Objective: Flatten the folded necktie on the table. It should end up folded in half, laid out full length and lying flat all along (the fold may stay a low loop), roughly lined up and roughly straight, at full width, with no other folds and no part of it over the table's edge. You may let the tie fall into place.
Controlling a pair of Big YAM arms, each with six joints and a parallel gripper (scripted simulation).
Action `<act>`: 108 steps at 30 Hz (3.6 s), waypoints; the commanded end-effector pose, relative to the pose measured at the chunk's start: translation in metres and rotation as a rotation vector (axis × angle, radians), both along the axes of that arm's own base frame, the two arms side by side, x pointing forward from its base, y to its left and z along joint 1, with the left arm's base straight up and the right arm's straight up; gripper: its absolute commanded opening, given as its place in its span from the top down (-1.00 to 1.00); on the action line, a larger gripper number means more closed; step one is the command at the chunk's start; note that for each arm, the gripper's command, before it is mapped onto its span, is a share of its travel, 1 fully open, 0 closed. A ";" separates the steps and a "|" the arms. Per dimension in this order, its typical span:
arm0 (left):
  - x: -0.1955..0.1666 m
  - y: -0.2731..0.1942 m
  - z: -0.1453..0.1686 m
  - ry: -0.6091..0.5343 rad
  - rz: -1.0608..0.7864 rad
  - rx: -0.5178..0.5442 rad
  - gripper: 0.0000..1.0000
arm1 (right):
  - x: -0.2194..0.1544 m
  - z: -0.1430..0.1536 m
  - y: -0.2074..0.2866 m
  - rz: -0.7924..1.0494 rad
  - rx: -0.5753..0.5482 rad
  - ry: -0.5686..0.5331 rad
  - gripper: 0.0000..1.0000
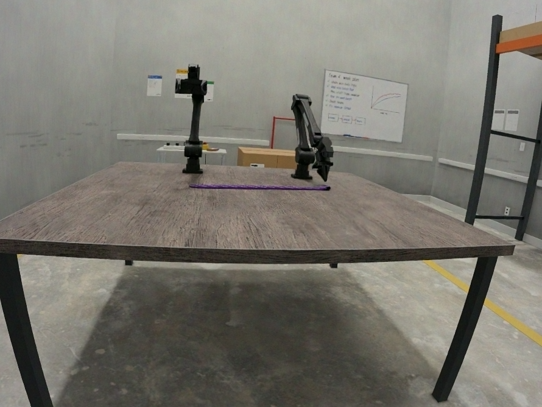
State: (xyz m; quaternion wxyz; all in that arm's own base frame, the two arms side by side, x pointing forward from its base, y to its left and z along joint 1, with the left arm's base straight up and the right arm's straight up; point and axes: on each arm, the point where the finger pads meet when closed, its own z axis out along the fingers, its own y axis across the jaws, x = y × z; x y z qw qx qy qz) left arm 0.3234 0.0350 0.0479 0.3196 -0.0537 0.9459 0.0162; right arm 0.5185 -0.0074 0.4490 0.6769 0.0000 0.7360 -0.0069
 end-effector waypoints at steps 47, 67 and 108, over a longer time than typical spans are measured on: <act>0.037 0.007 0.036 -0.046 -0.004 0.009 0.91 | 0.002 0.032 0.007 0.010 0.011 -0.063 -1.00; 0.039 0.007 0.039 -0.046 -0.004 0.009 0.91 | 0.002 0.032 0.007 0.010 0.011 -0.063 -1.00; 0.013 0.002 0.029 -0.046 -0.004 0.009 0.91 | 0.002 0.032 0.007 0.010 0.011 -0.063 -1.00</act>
